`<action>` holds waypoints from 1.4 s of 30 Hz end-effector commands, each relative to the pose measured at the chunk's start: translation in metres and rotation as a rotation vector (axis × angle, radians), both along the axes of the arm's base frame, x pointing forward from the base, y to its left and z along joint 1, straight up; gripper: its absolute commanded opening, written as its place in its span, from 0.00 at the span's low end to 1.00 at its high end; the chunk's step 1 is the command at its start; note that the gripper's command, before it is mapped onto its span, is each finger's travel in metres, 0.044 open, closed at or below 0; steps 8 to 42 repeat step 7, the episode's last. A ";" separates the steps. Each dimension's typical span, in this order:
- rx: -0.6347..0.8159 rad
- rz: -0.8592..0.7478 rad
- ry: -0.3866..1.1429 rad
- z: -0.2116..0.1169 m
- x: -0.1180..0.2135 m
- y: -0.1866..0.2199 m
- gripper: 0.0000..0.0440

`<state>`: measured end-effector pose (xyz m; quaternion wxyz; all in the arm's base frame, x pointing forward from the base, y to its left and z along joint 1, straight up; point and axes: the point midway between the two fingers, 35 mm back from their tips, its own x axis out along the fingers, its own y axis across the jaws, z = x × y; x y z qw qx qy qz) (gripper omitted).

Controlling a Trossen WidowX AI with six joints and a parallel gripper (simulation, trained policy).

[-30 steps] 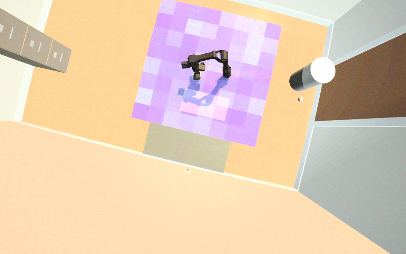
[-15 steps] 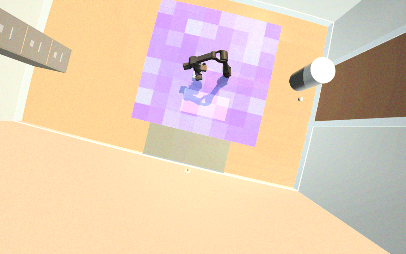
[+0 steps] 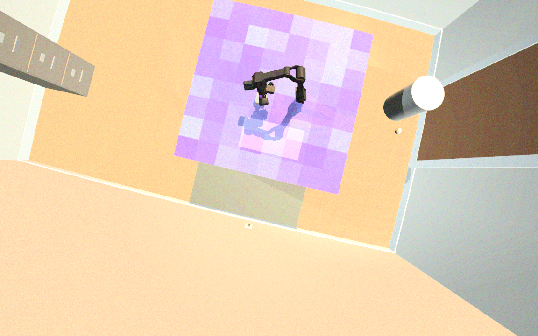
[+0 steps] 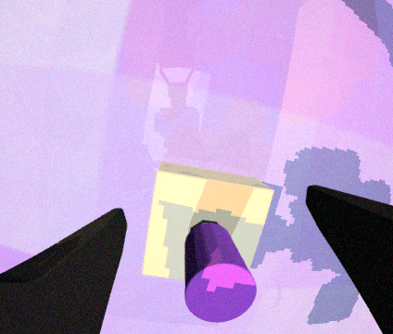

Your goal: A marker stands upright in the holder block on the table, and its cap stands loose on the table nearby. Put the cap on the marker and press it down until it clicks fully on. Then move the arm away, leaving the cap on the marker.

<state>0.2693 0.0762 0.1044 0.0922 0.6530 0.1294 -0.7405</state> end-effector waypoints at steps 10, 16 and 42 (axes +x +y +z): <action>0.027 -0.011 -0.084 0.029 0.009 0.001 1.00; 0.027 -0.011 -0.084 0.029 0.009 0.001 1.00; 0.027 -0.011 -0.084 0.029 0.009 0.001 1.00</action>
